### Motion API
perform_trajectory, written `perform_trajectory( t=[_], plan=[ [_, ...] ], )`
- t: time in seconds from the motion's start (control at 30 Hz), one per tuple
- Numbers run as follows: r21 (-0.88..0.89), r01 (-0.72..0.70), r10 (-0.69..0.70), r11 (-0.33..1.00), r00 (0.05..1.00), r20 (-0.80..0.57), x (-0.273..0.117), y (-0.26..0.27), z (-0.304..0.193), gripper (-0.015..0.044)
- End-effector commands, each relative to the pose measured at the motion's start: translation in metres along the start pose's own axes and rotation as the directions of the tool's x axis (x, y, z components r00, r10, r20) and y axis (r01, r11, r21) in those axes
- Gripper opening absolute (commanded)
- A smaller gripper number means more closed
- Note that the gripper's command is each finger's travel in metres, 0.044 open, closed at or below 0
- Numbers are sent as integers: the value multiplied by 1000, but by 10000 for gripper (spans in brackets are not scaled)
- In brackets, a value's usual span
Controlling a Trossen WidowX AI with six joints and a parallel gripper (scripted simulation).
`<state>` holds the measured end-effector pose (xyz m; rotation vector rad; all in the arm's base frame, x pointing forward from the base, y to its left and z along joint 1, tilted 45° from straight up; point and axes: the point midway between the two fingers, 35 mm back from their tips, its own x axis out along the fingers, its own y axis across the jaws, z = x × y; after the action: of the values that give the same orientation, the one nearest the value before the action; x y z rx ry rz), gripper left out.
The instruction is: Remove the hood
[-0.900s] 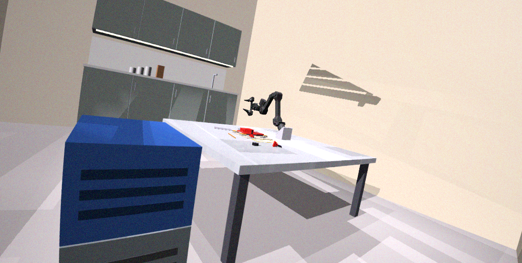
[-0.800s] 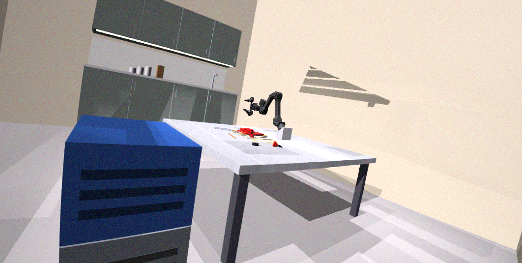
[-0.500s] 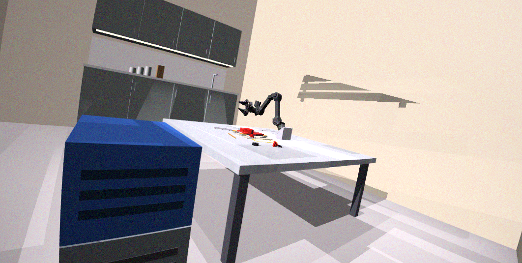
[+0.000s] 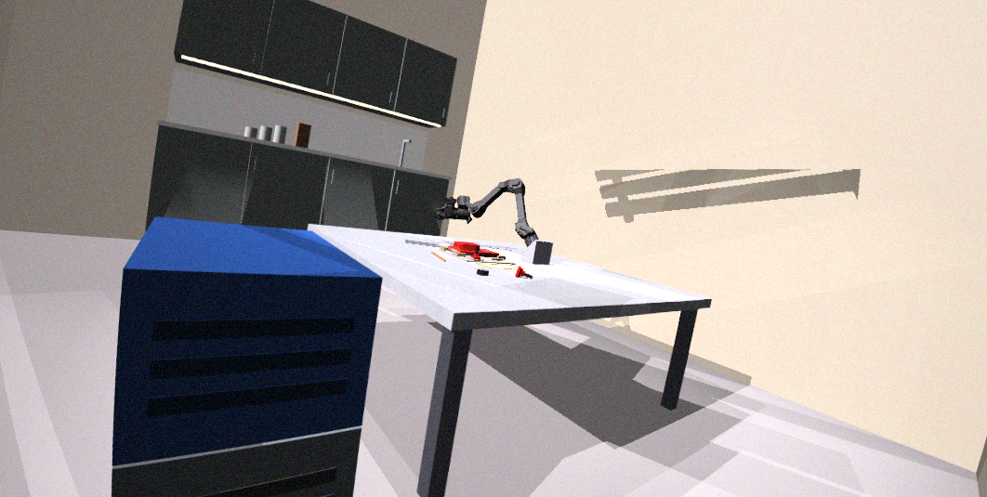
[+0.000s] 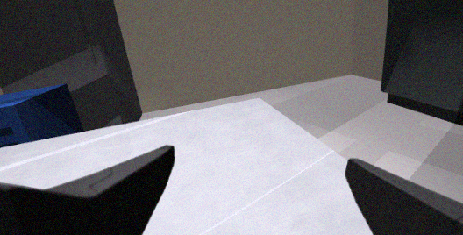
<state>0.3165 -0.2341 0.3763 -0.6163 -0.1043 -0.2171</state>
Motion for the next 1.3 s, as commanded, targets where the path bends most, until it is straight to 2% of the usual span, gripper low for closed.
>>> perform_trajectory(
  t=[0.0, 0.17, 0.33, 0.53, 0.7, 0.83, 1.0, 1.13, 1.27],
  plan=[
    [206, -30, 57, 978, 990, -127, 28, 32, -24, 440],
    [395, -30, 159, 918, 941, -300, 50, 83, -53, 440],
    [511, 5, 275, 860, 838, -471, 58, 142, -77, 440],
    [544, 64, 383, 837, 642, -664, 47, 213, -98, 440],
    [488, 88, 405, 868, 441, -801, 23, 263, -107, 440],
    [382, 67, 353, 922, 262, -898, -6, 299, -109, 440],
    [178, -38, 181, 983, 88, -980, -44, 327, -100, 440],
    [-5, -158, 1, 987, 40, -999, -67, 338, -86, 440],
    [-146, -252, -136, 957, 56, -989, -78, 343, -71, 440]
  ],
)
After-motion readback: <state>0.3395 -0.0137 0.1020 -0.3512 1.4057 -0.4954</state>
